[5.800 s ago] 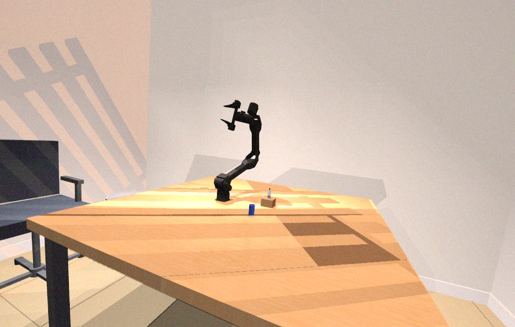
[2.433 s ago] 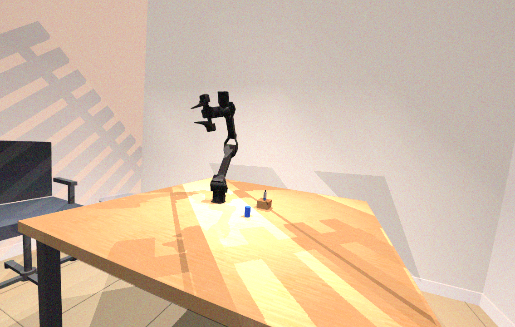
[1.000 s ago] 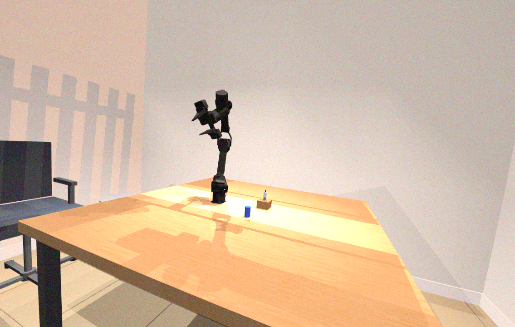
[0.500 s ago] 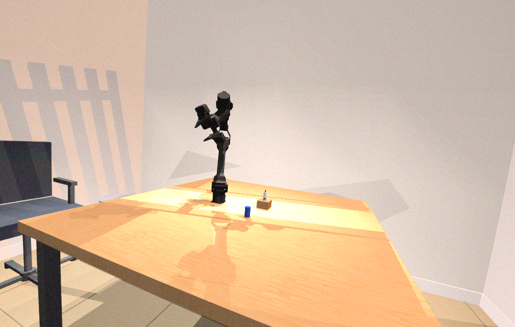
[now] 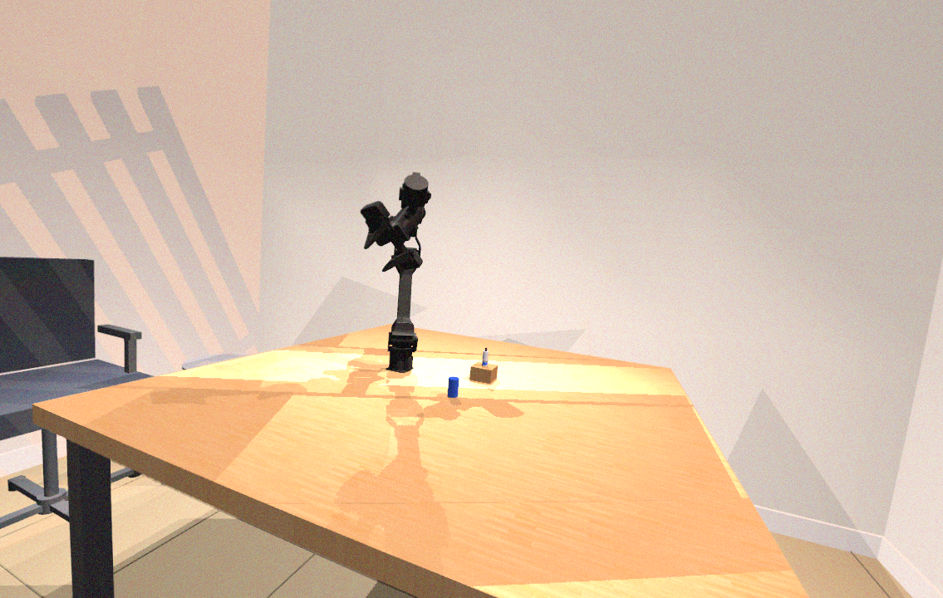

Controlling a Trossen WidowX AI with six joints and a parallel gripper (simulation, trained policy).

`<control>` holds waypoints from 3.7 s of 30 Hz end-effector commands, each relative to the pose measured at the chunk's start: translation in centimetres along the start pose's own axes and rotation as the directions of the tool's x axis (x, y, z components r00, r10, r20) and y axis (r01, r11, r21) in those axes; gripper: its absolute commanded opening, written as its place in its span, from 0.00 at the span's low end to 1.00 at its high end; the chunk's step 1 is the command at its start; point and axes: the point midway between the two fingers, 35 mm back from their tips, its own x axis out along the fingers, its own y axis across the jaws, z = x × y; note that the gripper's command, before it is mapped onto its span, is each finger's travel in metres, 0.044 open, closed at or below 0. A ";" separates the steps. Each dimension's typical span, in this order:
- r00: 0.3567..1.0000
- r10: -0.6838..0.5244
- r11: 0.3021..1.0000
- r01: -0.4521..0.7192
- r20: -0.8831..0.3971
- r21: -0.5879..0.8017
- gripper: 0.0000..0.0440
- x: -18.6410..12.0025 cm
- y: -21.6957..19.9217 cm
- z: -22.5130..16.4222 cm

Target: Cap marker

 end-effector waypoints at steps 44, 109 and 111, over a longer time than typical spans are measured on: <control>0.943 -0.327 0.945 0.326 0.064 0.025 0.74 7.0 -10.6 -7.9; 0.682 -0.663 0.731 0.679 0.307 0.070 0.72 8.4 -28.0 -9.9; 0.672 -0.671 0.722 0.689 0.313 0.069 0.72 8.2 -28.4 -9.8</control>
